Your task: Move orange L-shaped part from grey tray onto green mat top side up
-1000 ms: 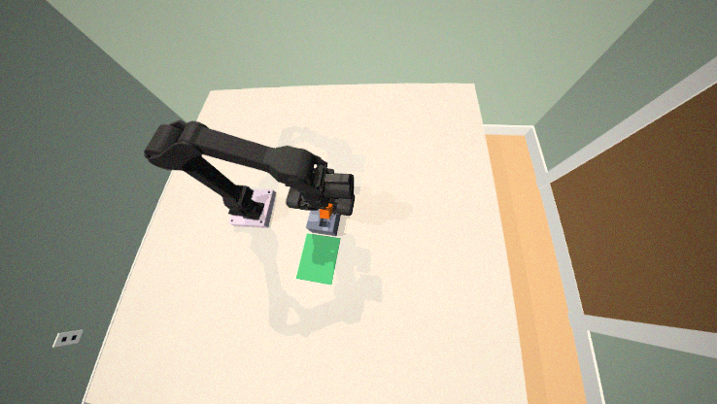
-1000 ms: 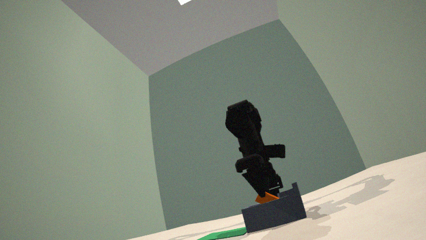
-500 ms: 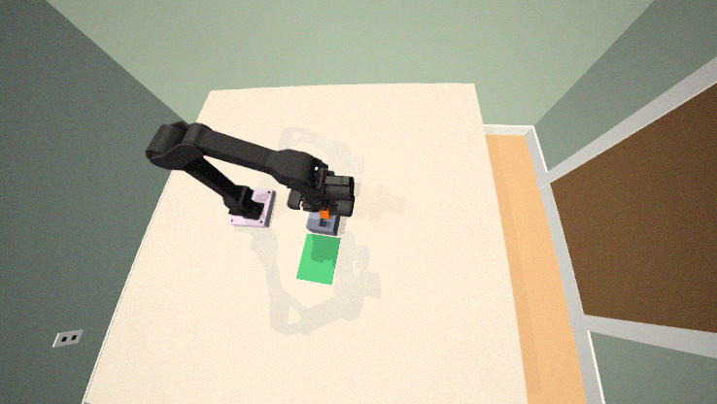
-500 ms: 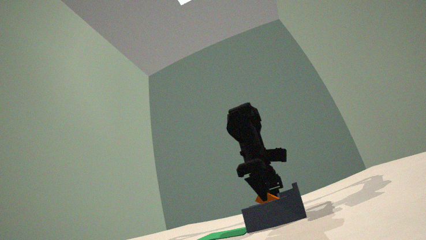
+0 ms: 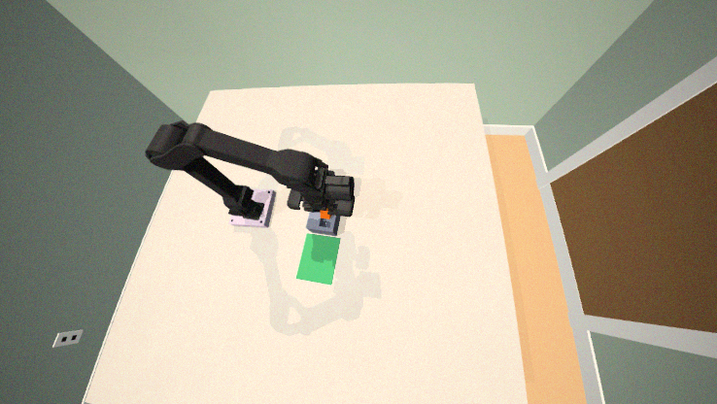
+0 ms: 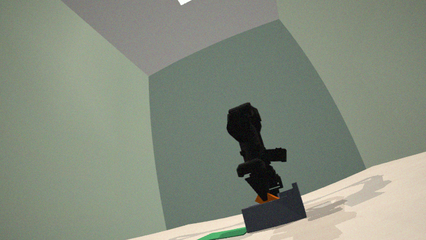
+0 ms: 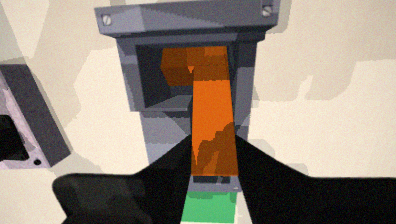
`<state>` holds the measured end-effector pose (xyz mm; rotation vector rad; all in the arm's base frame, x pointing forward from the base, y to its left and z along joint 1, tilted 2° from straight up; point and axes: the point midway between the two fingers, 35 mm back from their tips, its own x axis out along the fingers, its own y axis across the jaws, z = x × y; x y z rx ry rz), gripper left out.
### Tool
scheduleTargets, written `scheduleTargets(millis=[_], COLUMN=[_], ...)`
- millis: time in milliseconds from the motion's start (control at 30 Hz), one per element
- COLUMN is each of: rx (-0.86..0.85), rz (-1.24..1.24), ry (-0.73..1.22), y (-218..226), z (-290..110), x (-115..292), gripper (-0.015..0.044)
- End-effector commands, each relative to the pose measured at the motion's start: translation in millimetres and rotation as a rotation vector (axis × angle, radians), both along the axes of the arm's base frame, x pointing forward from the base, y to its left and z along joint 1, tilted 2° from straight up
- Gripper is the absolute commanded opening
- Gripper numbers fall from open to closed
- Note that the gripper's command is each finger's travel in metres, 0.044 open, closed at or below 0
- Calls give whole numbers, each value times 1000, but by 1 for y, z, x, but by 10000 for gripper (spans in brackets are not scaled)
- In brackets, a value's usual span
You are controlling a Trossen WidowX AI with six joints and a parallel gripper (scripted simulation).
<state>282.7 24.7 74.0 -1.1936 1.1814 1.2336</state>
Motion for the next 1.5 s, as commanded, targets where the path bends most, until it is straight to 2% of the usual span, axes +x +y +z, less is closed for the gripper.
scheduleTargets(millis=[0, 1467], rx=[0, -4], rz=[0, 0], ry=[-1, -2], y=[0, -2], z=[1, 68], x=[0, 0], gripper=[0, 0])
